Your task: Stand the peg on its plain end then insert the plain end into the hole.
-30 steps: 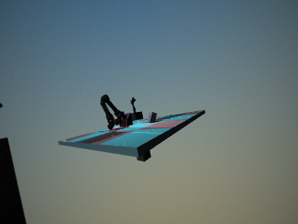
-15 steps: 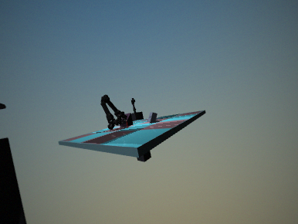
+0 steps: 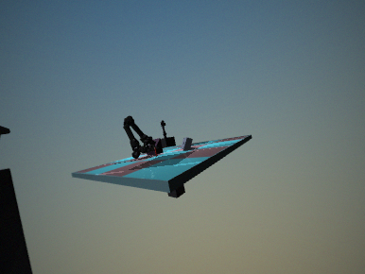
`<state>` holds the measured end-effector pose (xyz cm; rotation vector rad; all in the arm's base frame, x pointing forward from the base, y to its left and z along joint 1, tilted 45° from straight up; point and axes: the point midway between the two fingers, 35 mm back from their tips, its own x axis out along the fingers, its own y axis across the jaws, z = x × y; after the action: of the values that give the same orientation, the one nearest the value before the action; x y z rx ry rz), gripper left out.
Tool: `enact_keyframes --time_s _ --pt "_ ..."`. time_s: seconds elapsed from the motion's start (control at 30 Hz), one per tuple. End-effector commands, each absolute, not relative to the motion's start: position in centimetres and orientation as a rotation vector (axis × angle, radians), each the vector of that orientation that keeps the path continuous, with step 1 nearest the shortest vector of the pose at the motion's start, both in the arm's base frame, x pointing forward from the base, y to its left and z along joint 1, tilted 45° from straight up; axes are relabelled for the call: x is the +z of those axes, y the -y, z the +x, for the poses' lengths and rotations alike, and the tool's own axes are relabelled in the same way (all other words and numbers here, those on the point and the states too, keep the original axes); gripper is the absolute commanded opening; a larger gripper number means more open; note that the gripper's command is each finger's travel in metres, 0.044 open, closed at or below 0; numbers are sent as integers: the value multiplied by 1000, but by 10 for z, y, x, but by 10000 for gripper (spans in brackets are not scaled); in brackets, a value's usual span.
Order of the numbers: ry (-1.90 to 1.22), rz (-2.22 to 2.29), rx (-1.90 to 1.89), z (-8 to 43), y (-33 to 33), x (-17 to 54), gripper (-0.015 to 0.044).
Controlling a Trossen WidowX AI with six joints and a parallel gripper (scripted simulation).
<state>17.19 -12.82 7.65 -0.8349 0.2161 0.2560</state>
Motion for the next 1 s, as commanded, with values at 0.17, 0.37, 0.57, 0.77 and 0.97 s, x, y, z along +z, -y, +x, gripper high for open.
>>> enact_keyframes --time_s 0.17,0.37,0.57,0.77,0.97 --pt "-221 -835 263 173 127 80 440" --pt "-255 -843 300 184 107 114 440" --pt "-269 -850 303 187 77 147 440" --pt "-250 -848 281 181 42 175 440" --pt "-211 -836 254 169 14 191 440"
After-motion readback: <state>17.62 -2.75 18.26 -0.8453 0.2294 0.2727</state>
